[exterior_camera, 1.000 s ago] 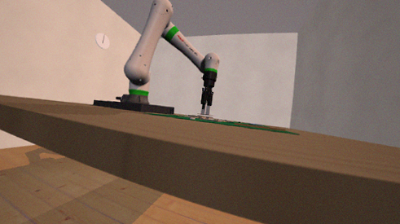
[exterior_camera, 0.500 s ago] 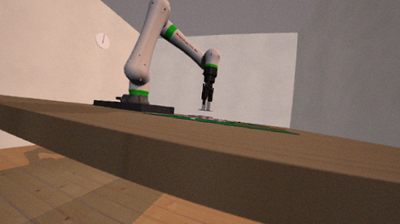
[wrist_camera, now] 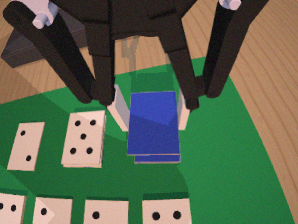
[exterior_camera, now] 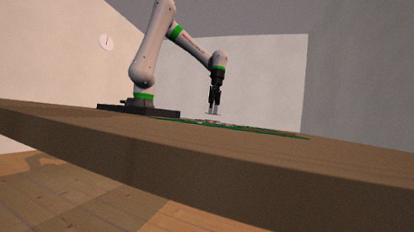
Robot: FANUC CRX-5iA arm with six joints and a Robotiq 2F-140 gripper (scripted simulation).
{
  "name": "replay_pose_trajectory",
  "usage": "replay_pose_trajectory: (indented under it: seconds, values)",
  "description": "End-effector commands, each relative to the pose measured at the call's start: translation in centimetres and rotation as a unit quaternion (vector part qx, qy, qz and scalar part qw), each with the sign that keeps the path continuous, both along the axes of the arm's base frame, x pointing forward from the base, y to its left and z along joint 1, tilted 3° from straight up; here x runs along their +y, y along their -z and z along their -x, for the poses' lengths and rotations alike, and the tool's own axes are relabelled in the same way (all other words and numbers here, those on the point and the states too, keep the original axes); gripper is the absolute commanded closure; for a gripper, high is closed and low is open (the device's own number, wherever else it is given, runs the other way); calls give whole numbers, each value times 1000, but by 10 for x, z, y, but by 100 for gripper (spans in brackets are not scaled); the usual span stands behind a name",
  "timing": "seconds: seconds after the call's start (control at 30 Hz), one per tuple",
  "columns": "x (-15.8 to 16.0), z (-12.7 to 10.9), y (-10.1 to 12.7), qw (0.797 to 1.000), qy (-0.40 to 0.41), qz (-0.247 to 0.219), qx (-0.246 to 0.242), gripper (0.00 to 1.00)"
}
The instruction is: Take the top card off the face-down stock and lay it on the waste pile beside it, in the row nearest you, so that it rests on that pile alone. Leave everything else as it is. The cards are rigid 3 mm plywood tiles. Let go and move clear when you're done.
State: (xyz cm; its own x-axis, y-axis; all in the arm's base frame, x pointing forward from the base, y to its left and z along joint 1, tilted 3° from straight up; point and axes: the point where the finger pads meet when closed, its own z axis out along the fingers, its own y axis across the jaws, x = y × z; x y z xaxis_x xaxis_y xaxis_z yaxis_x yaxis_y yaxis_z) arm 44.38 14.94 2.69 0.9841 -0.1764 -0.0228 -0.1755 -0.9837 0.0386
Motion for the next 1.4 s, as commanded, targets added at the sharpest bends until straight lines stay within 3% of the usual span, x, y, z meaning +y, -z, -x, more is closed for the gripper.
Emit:
replay_pose_trajectory:
  seconds: [0.0, 0.17, 0.63, 0.93, 1.37]
  values:
    - [-8, 1, 0, 1000, -1, 0, 0, 57]
    - [-20, 3, -1, 1000, -3, 0, 0, 57]
    - [-98, 13, -4, 1000, -14, 0, 0, 57]
    - [-115, 15, -5, 1000, -16, -1, 0, 57]
    - [-116, 15, -5, 1000, -16, -1, 0, 57]
